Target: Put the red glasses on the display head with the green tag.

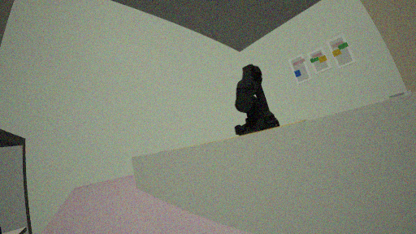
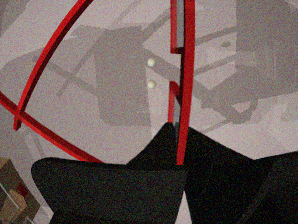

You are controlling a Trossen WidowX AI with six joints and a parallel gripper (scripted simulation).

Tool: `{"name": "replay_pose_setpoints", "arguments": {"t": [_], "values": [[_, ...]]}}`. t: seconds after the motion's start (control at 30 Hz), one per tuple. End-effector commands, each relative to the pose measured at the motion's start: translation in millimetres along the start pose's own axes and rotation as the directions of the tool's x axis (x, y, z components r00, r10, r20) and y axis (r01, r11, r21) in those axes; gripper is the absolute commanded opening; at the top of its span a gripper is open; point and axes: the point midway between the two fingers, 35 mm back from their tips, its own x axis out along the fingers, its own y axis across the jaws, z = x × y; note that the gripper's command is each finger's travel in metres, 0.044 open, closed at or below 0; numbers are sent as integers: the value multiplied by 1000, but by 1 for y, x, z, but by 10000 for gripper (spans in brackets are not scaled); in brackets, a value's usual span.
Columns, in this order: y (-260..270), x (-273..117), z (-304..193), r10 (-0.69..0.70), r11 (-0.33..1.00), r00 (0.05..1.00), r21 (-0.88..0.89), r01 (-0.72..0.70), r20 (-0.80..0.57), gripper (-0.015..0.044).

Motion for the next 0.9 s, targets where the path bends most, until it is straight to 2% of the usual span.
{"name": "replay_pose_setpoints", "arguments": {"t": [0.0, 0.47, 0.87], "values": [[5, -17, -1, 15, 1000, 1000, 0, -15, -2, 0], [2, -99, -1, 24, 1000, 1000, 0, -24, 0, 0], [5, -103, 10, 25, 1000, 1000, 0, -25, 1, 0]]}}
